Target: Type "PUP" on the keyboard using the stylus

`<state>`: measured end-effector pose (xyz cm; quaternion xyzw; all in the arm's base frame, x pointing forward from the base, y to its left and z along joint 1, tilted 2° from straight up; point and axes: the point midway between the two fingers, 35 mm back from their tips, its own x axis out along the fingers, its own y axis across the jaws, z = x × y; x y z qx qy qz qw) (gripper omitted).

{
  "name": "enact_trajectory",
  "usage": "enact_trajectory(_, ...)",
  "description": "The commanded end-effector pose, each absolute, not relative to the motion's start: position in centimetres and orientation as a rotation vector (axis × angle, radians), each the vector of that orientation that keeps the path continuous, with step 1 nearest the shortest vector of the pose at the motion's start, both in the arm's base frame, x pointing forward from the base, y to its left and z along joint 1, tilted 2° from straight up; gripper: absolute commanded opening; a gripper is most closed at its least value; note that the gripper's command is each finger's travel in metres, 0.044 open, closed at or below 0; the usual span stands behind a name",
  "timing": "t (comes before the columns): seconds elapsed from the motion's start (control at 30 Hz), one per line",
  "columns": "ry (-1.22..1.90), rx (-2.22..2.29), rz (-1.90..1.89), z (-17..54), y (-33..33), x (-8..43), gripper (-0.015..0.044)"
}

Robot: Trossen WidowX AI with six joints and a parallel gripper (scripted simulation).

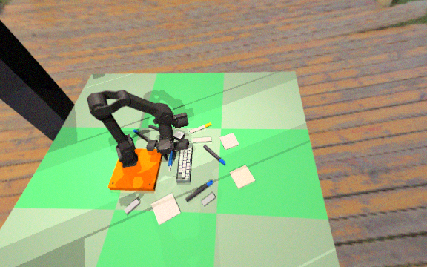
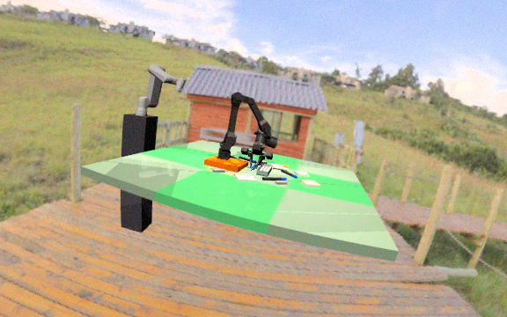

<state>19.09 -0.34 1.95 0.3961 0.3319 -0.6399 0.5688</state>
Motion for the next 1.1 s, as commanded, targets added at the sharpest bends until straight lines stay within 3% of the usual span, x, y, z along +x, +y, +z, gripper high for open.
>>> enact_trajectory(0.0,0.773,0.928,-1.507,1.6,-0.4,19.1,0.0150)
enact_trajectory(0.1,0.773,0.928,-1.507,1.5,-0.4,19.1,0.0150)
enact_trajectory(0.27,0.780,0.929,-1.504,1.6,-0.3,19.1,0.0019)
enact_trajectory(0.37,0.780,0.929,-1.504,1.6,-0.3,19.1,0.0000)
enact_trajectory(1.07,0.780,0.928,-1.504,6.6,-0.5,18.9,0.0000)
